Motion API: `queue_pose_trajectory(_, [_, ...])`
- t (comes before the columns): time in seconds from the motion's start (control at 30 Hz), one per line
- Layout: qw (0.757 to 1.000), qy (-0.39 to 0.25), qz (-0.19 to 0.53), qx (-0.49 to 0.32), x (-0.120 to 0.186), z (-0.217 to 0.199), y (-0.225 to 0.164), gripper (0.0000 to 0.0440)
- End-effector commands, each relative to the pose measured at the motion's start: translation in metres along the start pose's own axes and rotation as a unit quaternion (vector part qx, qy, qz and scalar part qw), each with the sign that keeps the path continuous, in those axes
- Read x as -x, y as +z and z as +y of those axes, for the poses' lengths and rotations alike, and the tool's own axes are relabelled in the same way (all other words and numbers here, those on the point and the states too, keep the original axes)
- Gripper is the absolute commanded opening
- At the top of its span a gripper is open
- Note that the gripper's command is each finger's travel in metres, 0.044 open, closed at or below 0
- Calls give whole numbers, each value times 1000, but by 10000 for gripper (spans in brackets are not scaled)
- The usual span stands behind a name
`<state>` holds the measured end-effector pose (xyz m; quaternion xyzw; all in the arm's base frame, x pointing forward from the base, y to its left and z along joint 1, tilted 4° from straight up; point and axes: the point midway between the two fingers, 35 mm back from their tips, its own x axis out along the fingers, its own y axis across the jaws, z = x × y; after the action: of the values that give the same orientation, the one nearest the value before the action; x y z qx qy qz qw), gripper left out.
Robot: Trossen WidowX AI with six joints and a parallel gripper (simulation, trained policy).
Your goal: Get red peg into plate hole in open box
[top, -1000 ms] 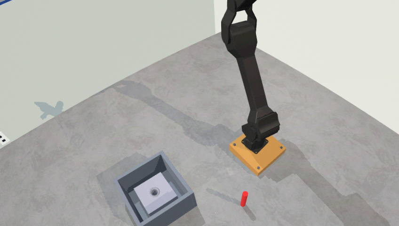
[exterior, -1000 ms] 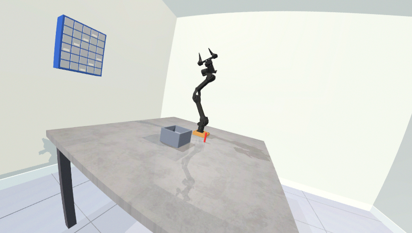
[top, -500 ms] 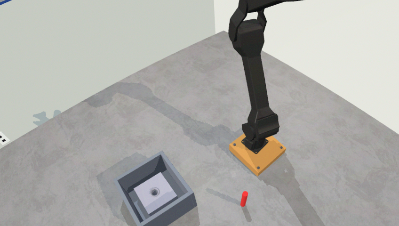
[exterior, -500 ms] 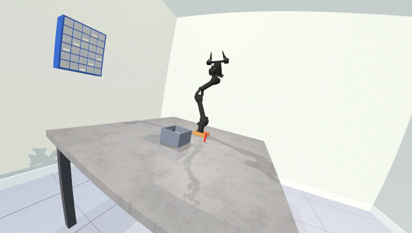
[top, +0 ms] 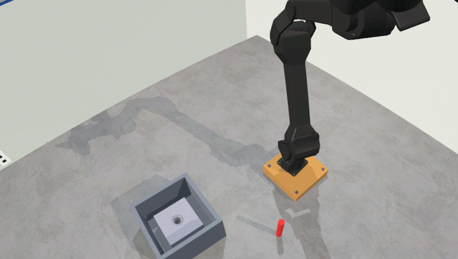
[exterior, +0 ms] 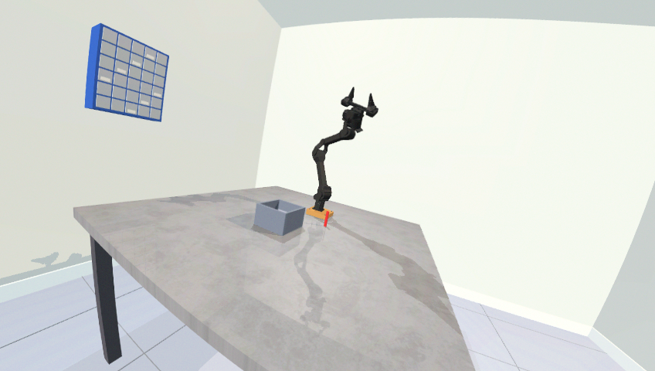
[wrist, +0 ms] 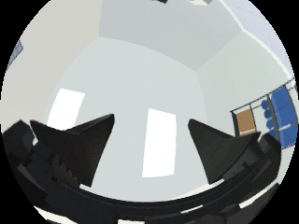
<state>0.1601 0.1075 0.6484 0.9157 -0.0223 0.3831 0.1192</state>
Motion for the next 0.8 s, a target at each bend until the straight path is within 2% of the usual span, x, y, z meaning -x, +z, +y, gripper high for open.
queue_pose_trajectory(0.0, [997, -40, -14, 68, 1, -32, 20, 440])
queue_pose_trajectory(0.37, [964, -139, -47, 223, 12, -96, 77, 440])
queue_pose_trajectory(0.57, [931, -197, -62, 301, 22, -124, 112, 440])
queue_pose_trajectory(0.77, [888, -256, -75, 373, 37, -148, 149, 440])
